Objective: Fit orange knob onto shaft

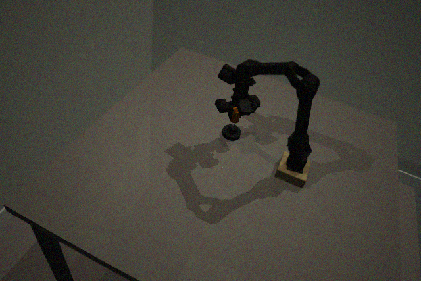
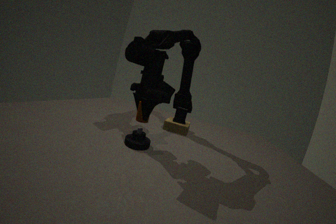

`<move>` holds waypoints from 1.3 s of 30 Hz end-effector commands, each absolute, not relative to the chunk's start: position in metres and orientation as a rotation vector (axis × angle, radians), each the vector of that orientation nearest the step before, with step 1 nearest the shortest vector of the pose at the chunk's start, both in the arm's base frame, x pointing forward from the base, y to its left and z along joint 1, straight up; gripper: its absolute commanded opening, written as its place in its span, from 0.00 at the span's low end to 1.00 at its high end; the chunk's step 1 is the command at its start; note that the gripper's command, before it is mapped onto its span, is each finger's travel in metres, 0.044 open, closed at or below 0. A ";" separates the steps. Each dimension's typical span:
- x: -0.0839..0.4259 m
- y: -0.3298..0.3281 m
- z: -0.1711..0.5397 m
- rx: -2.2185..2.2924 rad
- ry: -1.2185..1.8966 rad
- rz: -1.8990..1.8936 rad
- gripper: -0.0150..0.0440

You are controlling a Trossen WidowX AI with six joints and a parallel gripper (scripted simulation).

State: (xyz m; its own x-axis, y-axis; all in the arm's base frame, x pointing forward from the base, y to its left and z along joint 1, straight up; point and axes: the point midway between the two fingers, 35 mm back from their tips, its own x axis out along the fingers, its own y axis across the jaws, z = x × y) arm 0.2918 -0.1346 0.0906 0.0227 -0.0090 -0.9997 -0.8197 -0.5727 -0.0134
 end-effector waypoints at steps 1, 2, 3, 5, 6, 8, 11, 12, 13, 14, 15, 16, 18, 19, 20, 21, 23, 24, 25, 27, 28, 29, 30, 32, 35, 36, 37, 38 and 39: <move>0.291 -0.134 0.092 -1.739 0.776 1.681 0.25; 0.291 -0.134 0.092 -1.759 0.755 1.701 0.25; 0.291 -0.134 0.092 -1.779 0.733 1.720 0.25; 0.291 -0.134 0.092 -1.814 0.694 1.755 0.25; 0.291 -0.135 0.092 -1.827 0.679 1.767 0.25; 0.292 -0.135 0.092 -1.838 0.667 1.778 0.25; 0.292 -0.135 0.090 -1.838 0.667 1.778 0.25; 0.292 -0.135 0.089 -1.838 0.667 1.778 0.25; 0.292 -0.135 0.087 -1.838 0.667 1.778 0.25; 0.292 -0.135 0.085 -1.838 0.667 1.778 0.25; 0.292 -0.135 0.081 -1.838 0.667 1.778 0.25; 0.293 -0.135 0.079 -1.838 0.667 1.778 0.25; 0.293 -0.135 0.073 -1.838 0.667 1.778 0.25; 0.292 -0.135 0.070 -1.838 0.667 1.778 0.25; 0.292 -0.135 0.068 -1.838 0.667 1.778 0.25; 0.292 -0.135 0.066 -1.838 0.667 1.778 0.25; 0.293 -0.135 0.068 -1.836 0.668 1.776 0.25; 0.293 -0.135 0.069 -1.835 0.669 1.775 0.25; 0.293 -0.135 0.070 -1.835 0.670 1.775 0.25; 0.294 -0.135 0.071 -1.835 0.670 1.774 0.25; 0.294 -0.135 0.069 -1.835 0.670 1.775 0.25; 0.294 -0.135 0.067 -1.835 0.670 1.775 0.25; 0.294 -0.135 0.067 -1.835 0.670 1.775 0.25; 0.293 -0.135 0.066 -1.835 0.670 1.775 0.25; 0.293 -0.134 0.066 -1.835 0.670 1.775 0.25; 0.293 -0.134 0.066 -1.835 0.670 1.775 0.25; 0.293 -0.134 0.066 -1.835 0.670 1.775 0.25; 0.293 -0.134 0.066 -1.835 0.670 1.775 0.25; 0.293 -0.134 0.066 -1.835 0.670 1.775 0.25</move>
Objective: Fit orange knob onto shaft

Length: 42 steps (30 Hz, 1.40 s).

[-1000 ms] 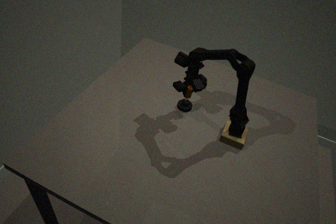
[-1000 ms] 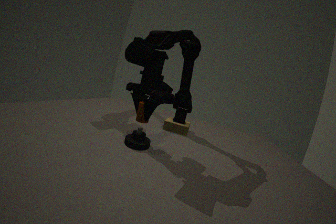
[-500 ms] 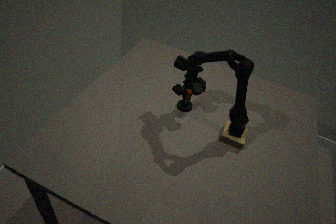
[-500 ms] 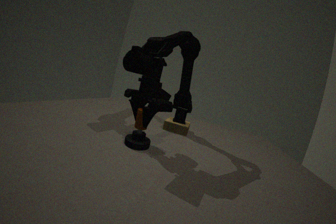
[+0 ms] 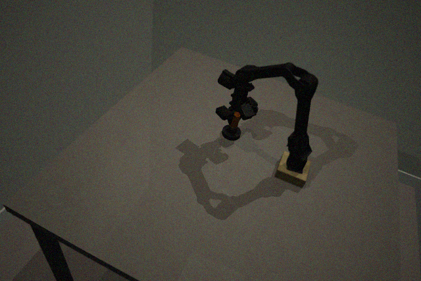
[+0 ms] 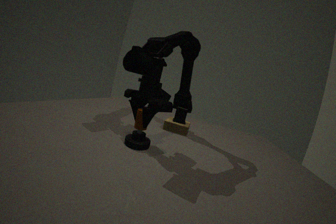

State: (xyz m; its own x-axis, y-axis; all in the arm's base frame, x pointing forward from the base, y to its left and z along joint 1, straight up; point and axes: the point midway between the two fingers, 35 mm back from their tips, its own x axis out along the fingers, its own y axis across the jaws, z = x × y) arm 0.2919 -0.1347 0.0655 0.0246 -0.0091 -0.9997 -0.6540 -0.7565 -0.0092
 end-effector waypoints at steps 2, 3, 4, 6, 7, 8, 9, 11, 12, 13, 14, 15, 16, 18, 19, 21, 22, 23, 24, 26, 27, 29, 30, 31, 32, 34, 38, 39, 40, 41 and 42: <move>0.293 -0.134 0.065 -1.835 0.670 1.775 0.25; 0.293 -0.134 0.065 -1.835 0.670 1.775 0.25; 0.293 -0.134 0.065 -1.835 0.670 1.775 0.25; 0.293 -0.134 0.064 -1.835 0.670 1.775 0.25; 0.293 -0.134 0.064 -1.835 0.670 1.775 0.25; 0.293 -0.134 0.064 -1.835 0.670 1.775 0.25; 0.292 -0.134 0.064 -1.835 0.669 1.775 0.25; 0.292 -0.134 0.064 -1.836 0.669 1.776 0.25; 0.292 -0.134 0.064 -1.836 0.669 1.776 0.25; 0.292 -0.134 0.063 -1.836 0.669 1.776 0.25; 0.292 -0.134 0.062 -1.836 0.669 1.776 0.25; 0.292 -0.135 0.060 -1.836 0.669 1.776 0.25; 0.292 -0.135 0.059 -1.836 0.669 1.776 0.25; 0.292 -0.135 0.057 -1.836 0.669 1.776 0.25; 0.292 -0.135 0.056 -1.836 0.669 1.776 0.25; 0.292 -0.135 0.054 -1.836 0.669 1.776 0.25; 0.292 -0.135 0.053 -1.836 0.669 1.776 0.25; 0.293 -0.135 0.052 -1.836 0.669 1.776 0.25; 0.293 -0.135 0.051 -1.836 0.669 1.776 0.25; 0.293 -0.135 0.049 -1.836 0.669 1.776 0.25; 0.293 -0.135 0.049 -1.836 0.669 1.776 0.25; 0.292 -0.135 0.050 -1.833 0.674 1.780 0.25; 0.292 -0.135 0.050 -1.833 0.674 1.780 0.25; 0.292 -0.135 0.050 -1.833 0.674 1.780 0.25; 0.292 -0.135 0.050 -1.833 0.674 1.780 0.25; 0.292 -0.135 0.050 -1.833 0.674 1.780 0.25; 0.292 -0.135 0.050 -1.833 0.674 1.780 0.43; 0.292 -0.135 0.050 -1.833 0.674 1.780 0.48; 0.292 -0.135 0.050 -1.833 0.674 1.780 0.52; 0.292 -0.135 0.050 -1.833 0.674 1.780 0.57; 0.292 -0.135 0.050 -1.833 0.674 1.780 0.61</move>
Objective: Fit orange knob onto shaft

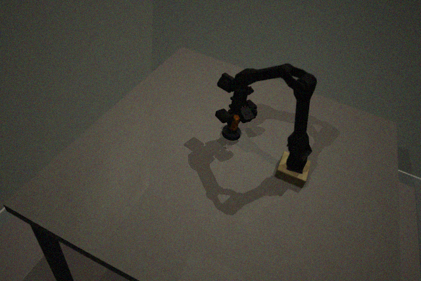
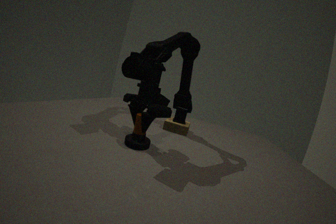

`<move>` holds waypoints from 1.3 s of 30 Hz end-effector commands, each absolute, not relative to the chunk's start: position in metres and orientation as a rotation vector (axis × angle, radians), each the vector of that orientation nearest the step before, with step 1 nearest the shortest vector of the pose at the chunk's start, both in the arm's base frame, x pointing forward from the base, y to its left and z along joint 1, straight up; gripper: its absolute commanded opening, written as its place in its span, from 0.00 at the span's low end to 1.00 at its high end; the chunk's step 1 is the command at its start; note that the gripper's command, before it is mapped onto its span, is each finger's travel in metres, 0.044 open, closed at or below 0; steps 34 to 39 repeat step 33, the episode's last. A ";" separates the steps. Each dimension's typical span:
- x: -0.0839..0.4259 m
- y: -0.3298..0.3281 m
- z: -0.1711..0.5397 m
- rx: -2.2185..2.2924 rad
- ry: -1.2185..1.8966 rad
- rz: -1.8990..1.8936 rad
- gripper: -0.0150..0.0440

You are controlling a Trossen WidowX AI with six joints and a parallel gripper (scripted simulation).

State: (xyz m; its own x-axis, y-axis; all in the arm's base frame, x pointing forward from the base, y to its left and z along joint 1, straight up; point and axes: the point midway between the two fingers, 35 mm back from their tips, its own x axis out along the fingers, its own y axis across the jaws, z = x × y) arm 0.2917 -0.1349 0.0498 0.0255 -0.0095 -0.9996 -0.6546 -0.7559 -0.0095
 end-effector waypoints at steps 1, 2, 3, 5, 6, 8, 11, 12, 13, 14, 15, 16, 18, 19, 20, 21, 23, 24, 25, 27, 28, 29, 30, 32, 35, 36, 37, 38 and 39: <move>0.292 -0.135 0.050 -1.833 0.674 1.780 0.65; 0.292 -0.135 0.050 -1.833 0.674 1.780 0.70; 0.292 -0.135 0.050 -1.833 0.674 1.780 0.74; 0.292 -0.135 0.050 -1.833 0.674 1.780 0.83; 0.292 -0.135 0.050 -1.833 0.674 1.780 0.88; 0.292 -0.135 0.050 -1.833 0.674 1.780 0.97; 0.292 -0.135 0.050 -1.833 0.674 1.780 1.00; 0.292 -0.135 0.050 -1.833 0.674 1.780 1.00; 0.292 -0.135 0.050 -1.833 0.674 1.780 1.00; 0.292 -0.135 0.050 -1.833 0.674 1.780 1.00; 0.292 -0.135 0.053 -1.833 0.674 1.780 1.00; 0.293 -0.136 0.061 -1.833 0.674 1.779 1.00; 0.294 -0.137 0.090 -1.834 0.674 1.779 1.00; 0.294 -0.136 0.106 -1.834 0.674 1.779 1.00; 0.293 -0.136 0.122 -1.833 0.674 1.780 1.00; 0.291 -0.135 0.135 -1.833 0.674 1.780 1.00; 0.289 -0.134 0.146 -1.833 0.674 1.780 1.00; 0.289 -0.134 0.146 -1.833 0.674 1.780 1.00; 0.291 -0.135 0.146 -1.833 0.674 1.780 1.00; 0.292 -0.136 0.146 -1.833 0.674 1.780 1.00; 0.292 -0.136 0.146 -1.833 0.674 1.780 1.00; 0.292 -0.136 0.146 -1.833 0.674 1.780 1.00; 0.292 -0.136 0.146 -1.833 0.674 1.780 1.00; 0.292 -0.136 0.146 -1.833 0.674 1.780 1.00; 0.292 -0.136 0.146 -1.833 0.674 1.780 1.00; 0.292 -0.136 0.146 -1.833 0.674 1.780 1.00; 0.292 -0.136 0.146 -1.833 0.674 1.780 1.00; 0.292 -0.136 0.146 -1.833 0.674 1.780 1.00; 0.292 -0.136 0.146 -1.833 0.674 1.780 1.00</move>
